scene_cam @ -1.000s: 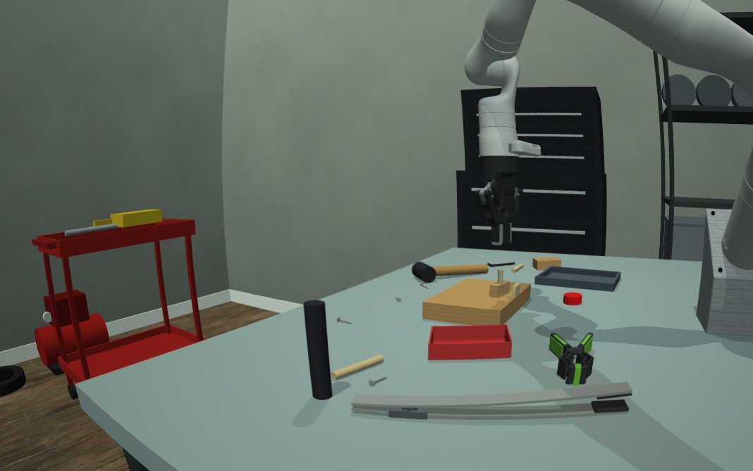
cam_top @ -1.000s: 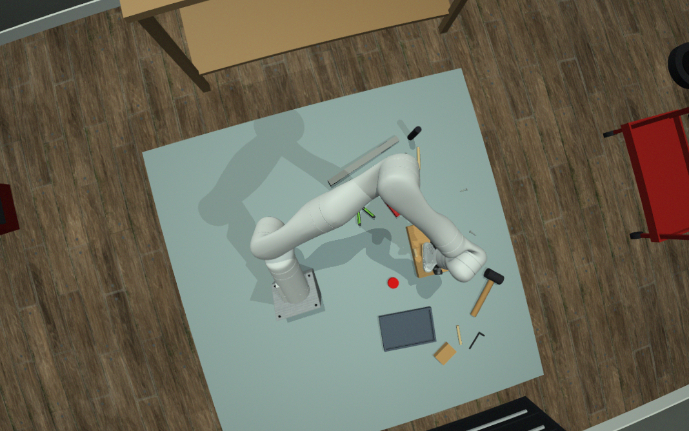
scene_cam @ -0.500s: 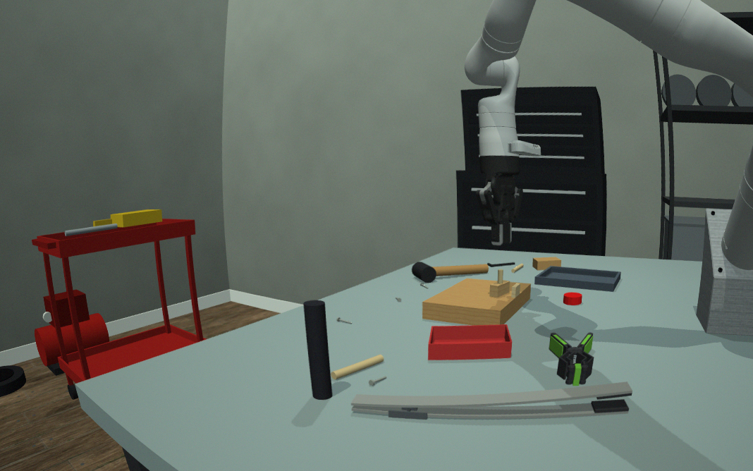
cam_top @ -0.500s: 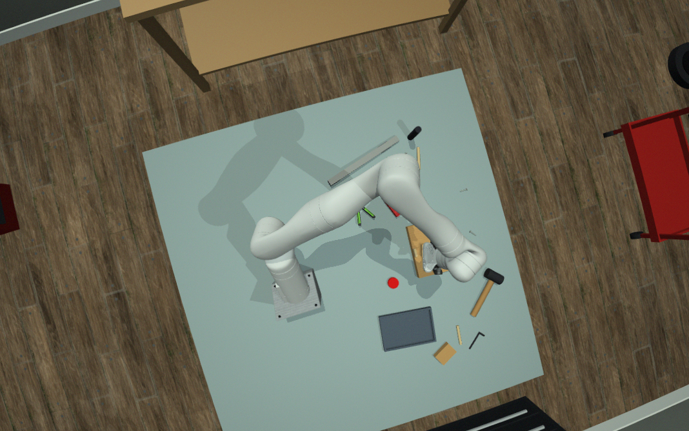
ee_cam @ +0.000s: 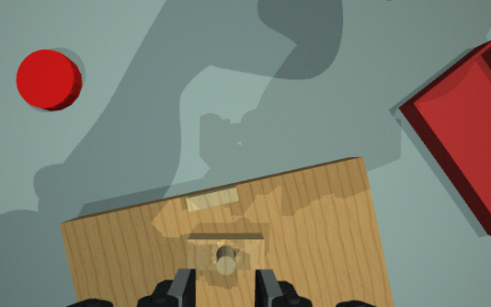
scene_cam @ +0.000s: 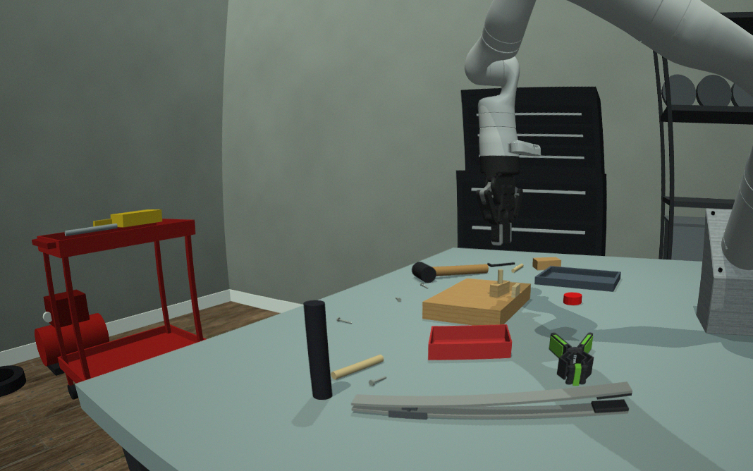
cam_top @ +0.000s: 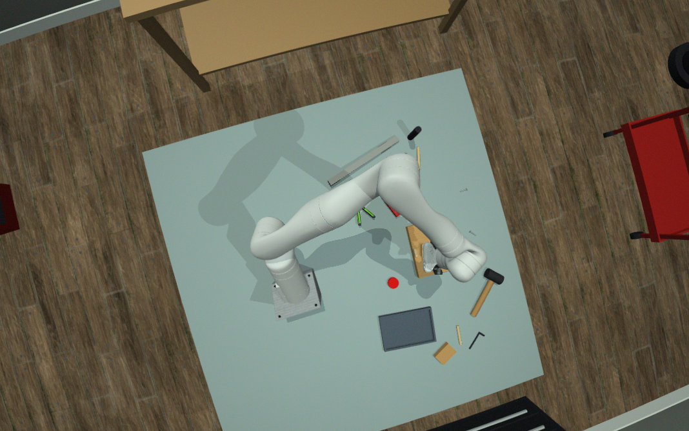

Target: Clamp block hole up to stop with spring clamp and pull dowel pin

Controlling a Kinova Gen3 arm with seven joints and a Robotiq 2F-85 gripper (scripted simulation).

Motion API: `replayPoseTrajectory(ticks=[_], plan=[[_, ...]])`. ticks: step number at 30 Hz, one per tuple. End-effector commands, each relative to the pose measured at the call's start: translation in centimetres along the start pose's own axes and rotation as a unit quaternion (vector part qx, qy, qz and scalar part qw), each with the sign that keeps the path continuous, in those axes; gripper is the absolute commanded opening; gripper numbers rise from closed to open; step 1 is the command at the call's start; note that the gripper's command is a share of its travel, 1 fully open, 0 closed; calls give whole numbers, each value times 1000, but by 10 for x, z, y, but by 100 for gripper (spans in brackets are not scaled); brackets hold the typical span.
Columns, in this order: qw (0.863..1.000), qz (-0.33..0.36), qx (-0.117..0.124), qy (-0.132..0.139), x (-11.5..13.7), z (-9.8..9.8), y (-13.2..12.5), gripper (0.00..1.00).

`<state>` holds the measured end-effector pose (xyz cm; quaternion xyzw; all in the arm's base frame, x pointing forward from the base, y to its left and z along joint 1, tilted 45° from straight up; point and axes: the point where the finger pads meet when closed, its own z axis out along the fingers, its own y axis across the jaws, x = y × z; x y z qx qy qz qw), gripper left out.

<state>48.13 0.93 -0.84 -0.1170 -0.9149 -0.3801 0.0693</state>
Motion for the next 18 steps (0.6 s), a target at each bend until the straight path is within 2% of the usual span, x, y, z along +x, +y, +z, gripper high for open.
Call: replayPoseTrajectory(ticks=[1, 18], plan=[[1000, -4, 3, -8, -5, -2, -1, 34], [1000, -4, 3, -7, -4, 10, -2, 34]])
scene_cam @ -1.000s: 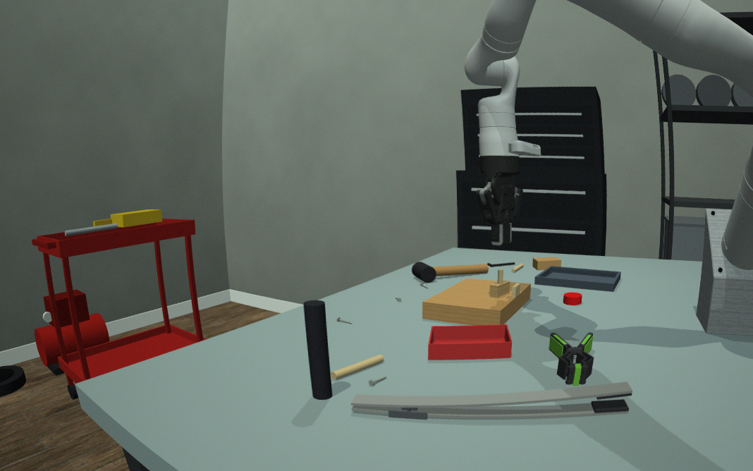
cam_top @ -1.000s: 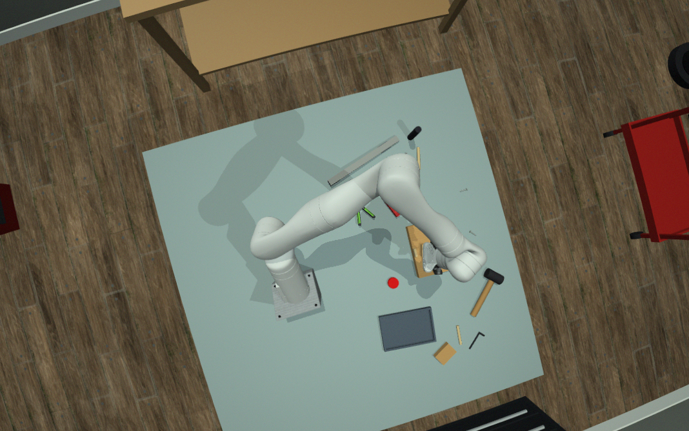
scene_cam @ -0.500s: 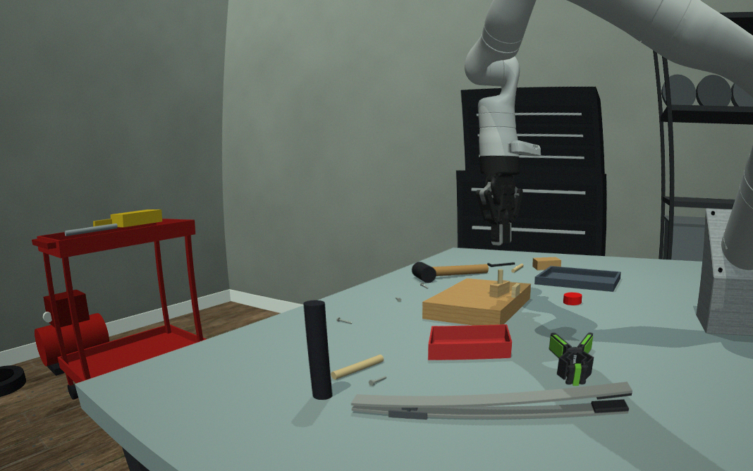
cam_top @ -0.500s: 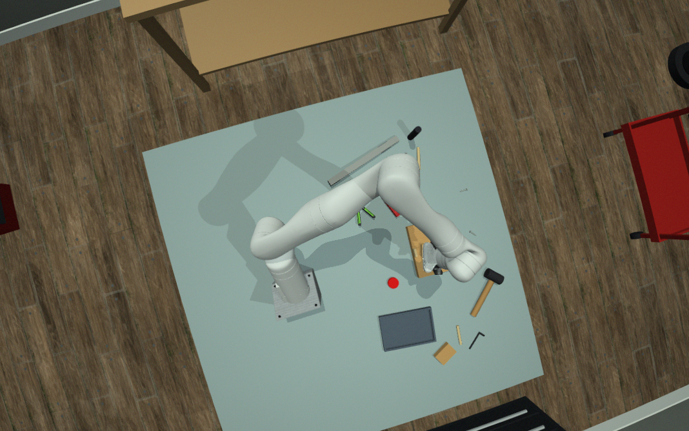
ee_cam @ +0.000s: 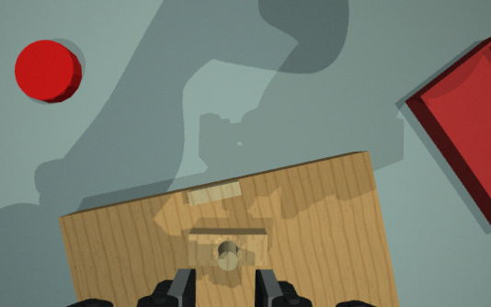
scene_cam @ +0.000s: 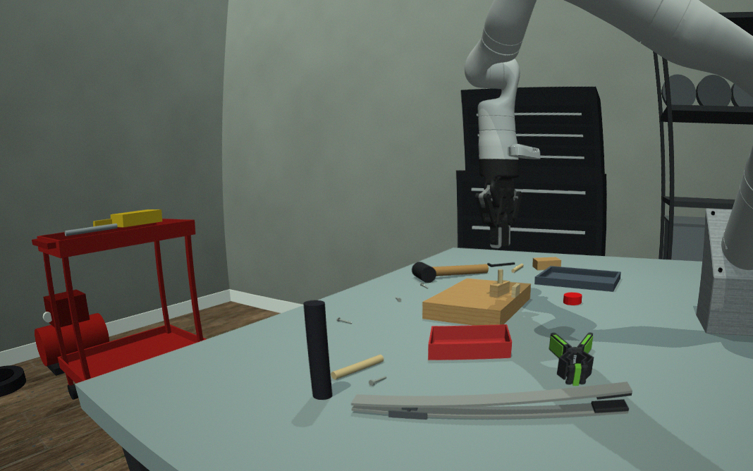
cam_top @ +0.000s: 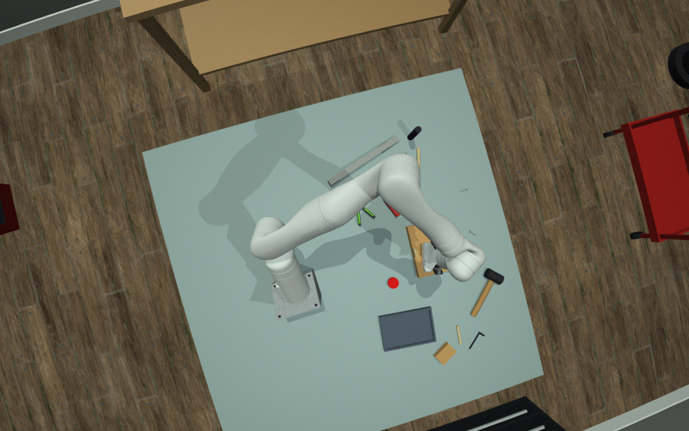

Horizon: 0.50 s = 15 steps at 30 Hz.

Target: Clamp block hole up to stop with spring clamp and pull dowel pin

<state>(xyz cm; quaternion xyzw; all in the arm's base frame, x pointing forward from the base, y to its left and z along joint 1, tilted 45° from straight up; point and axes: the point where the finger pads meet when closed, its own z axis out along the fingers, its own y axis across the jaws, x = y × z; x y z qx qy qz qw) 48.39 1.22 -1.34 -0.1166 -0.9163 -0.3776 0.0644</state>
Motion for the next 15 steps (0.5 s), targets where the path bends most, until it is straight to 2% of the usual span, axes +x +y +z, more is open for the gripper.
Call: replayPoseTrajectory(ticks=[1, 15], plan=[[1000, -2, 1, -2, -1, 6, -1, 34], [1000, -2, 1, -2, 0, 20, -1, 34]])
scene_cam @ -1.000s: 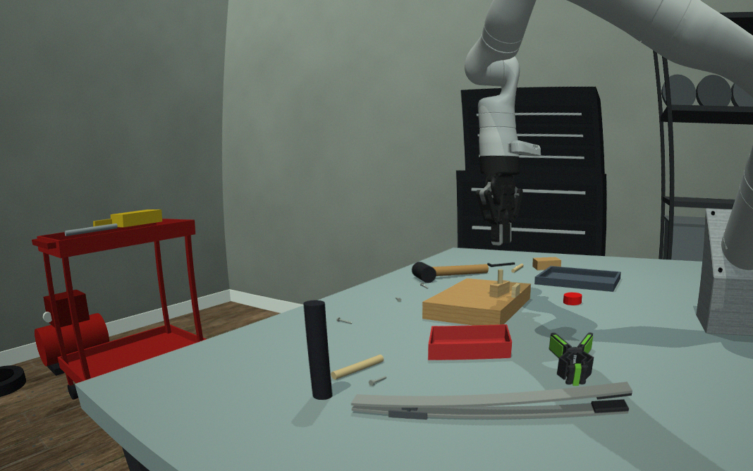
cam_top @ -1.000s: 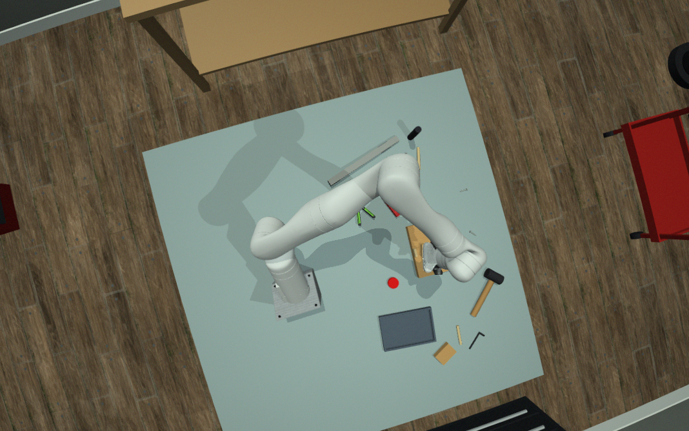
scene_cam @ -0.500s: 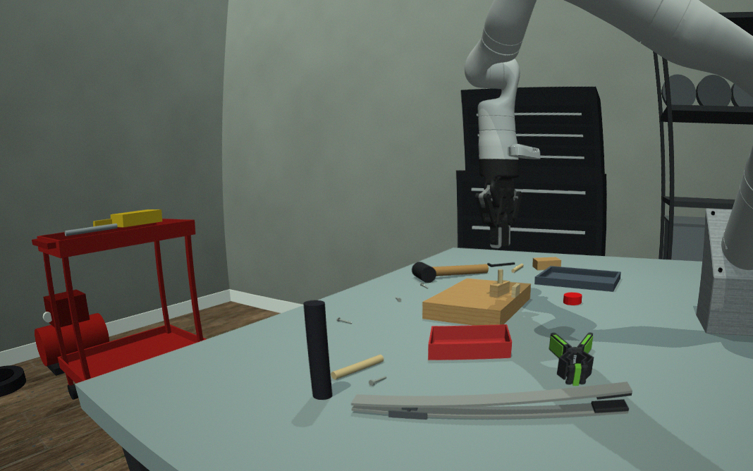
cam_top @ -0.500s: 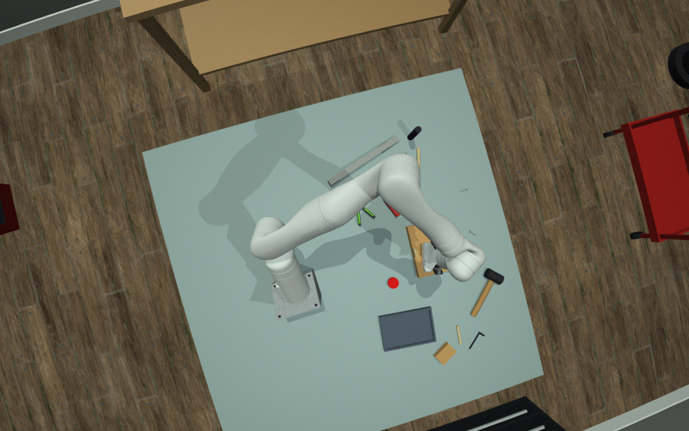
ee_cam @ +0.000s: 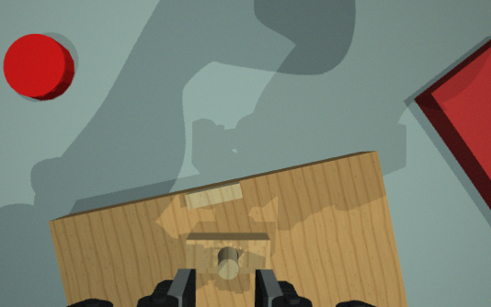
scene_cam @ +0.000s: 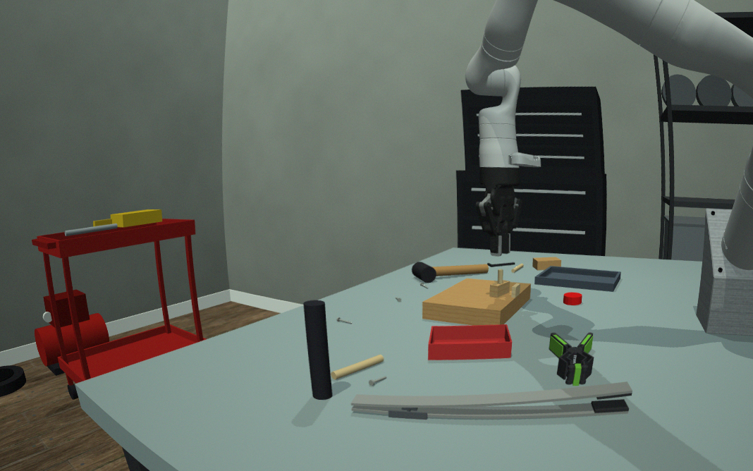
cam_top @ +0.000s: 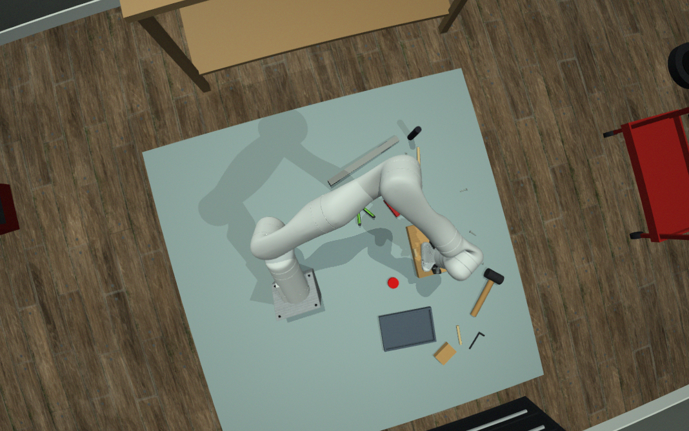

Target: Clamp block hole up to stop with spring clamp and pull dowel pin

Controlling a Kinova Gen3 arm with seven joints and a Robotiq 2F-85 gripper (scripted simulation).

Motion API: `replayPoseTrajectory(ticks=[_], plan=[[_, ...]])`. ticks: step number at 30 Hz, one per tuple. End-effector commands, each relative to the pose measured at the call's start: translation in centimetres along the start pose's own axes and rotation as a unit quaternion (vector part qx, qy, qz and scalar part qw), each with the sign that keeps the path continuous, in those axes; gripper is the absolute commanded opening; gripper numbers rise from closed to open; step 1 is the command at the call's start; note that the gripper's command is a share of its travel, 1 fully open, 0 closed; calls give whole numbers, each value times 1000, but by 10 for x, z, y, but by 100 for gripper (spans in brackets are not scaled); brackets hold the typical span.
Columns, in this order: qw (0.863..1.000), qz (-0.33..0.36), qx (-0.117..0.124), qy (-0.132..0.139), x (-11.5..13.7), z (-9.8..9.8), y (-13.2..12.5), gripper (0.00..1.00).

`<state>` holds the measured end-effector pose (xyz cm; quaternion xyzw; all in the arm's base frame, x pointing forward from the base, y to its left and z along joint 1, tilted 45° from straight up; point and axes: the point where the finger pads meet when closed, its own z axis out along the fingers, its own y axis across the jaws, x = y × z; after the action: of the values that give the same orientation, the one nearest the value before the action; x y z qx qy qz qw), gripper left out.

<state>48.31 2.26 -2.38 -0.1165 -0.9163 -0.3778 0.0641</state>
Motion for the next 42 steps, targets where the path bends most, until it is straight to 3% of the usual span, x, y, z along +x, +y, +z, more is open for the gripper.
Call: replayPoseTrajectory(ticks=[1, 42], plan=[[1000, -2, 1, -2, -1, 6, -1, 34], [1000, -2, 1, -2, -1, 15, -1, 34]])
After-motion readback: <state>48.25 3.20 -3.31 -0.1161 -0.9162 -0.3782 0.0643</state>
